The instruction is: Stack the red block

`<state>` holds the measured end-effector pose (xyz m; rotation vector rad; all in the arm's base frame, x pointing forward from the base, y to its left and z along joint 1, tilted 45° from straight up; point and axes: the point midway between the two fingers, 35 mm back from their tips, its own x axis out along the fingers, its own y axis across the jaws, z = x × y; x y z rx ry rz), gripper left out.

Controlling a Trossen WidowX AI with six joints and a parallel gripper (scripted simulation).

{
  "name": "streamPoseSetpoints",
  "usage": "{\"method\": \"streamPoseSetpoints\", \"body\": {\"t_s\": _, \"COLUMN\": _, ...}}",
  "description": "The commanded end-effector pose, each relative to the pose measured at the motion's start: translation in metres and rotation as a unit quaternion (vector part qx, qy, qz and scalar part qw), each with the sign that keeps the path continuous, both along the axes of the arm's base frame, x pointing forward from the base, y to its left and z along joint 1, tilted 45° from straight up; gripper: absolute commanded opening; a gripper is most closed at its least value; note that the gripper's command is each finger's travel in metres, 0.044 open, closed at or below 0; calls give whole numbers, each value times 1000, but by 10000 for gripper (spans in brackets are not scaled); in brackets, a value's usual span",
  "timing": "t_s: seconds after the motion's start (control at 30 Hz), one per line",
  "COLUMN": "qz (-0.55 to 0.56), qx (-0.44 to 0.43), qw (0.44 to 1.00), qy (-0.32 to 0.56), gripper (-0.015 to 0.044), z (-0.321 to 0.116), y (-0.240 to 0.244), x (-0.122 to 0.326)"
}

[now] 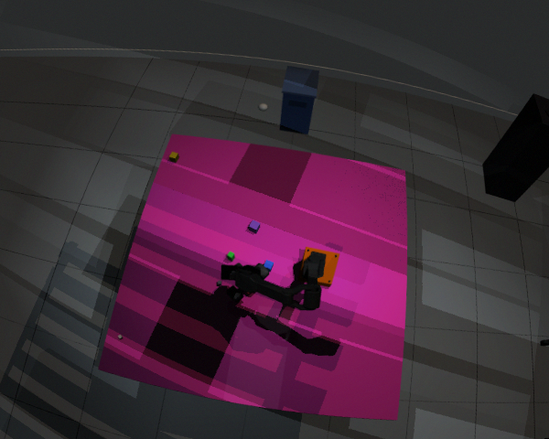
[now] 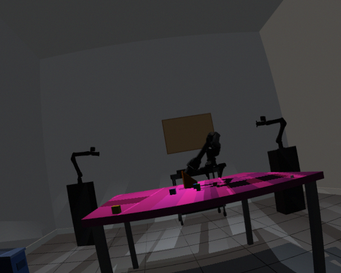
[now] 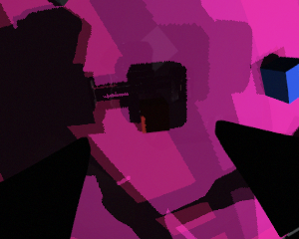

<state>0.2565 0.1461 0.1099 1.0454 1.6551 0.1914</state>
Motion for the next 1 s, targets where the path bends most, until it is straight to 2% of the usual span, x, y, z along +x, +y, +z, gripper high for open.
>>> {"method": "streamPoseSetpoints", "body": {"t_s": 0.0, "qz": -3, "qx": -2, "qw": 1000, "qy": 6, "gripper": 440, "z": -10, "y": 4, "x": -1}}
{"method": "streamPoseSetpoints", "body": {"t_s": 0.97, "qz": -3, "qx": -1, "qw": 1000, "qy": 6, "gripper": 440, "z": -32, "y": 27, "x": -2}}
